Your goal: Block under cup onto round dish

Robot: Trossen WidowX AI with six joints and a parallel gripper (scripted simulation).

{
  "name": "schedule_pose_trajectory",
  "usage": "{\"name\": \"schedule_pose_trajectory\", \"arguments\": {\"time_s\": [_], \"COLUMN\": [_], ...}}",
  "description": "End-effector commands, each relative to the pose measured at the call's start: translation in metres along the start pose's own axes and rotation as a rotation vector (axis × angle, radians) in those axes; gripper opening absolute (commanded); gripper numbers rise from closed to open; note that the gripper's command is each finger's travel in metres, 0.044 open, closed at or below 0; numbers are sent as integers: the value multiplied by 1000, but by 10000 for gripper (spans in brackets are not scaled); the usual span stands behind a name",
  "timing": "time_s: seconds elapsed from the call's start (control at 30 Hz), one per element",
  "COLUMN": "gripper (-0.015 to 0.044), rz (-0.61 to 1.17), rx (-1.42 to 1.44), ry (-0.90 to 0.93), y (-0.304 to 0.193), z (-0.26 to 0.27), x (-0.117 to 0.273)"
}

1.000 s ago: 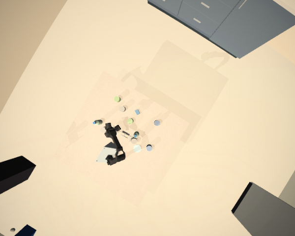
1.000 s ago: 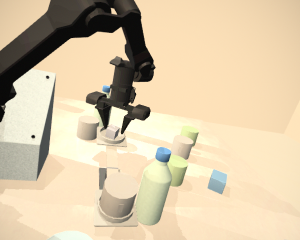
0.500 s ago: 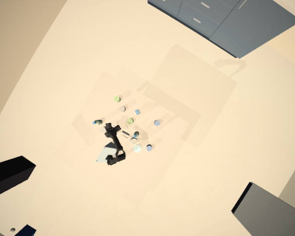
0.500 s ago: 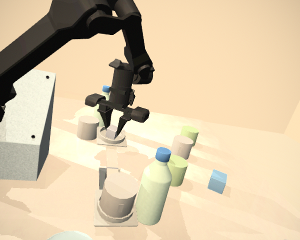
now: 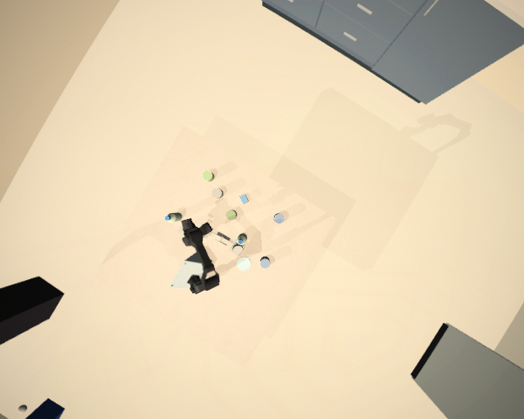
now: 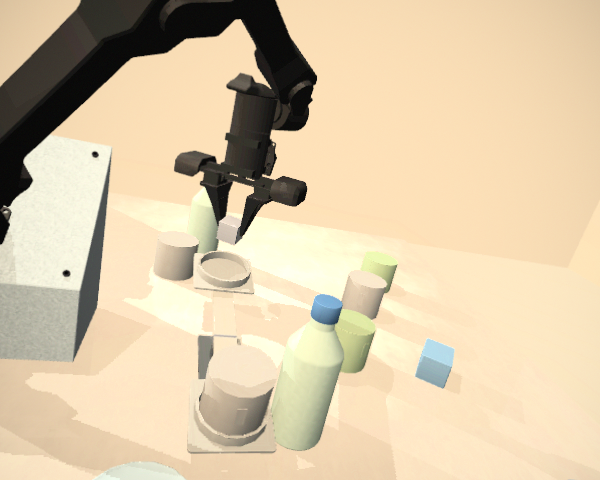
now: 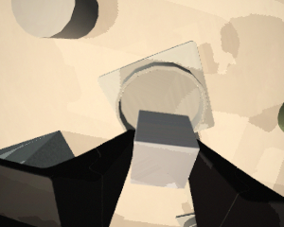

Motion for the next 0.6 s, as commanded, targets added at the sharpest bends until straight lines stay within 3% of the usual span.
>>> {"name": "schedule_pose_trajectory", "arguments": {"time_s": [0.0, 0.57], "gripper": [0, 0], "rz": [-11, -63], "rx": [-10, 2], "ry": [1, 28], "y": [0, -39], "z": [0, -37], "x": [27, 29]}}
Point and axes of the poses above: the point midway between the two fingers, 35 mm back from their tips, its own x axis back along the fingers, its own z axis across the jaws, y = z × x, the point moved 1 cm from there along x, back along the fingers, and after that the axes turned 3 degrees about x, right-handed, at the moved point
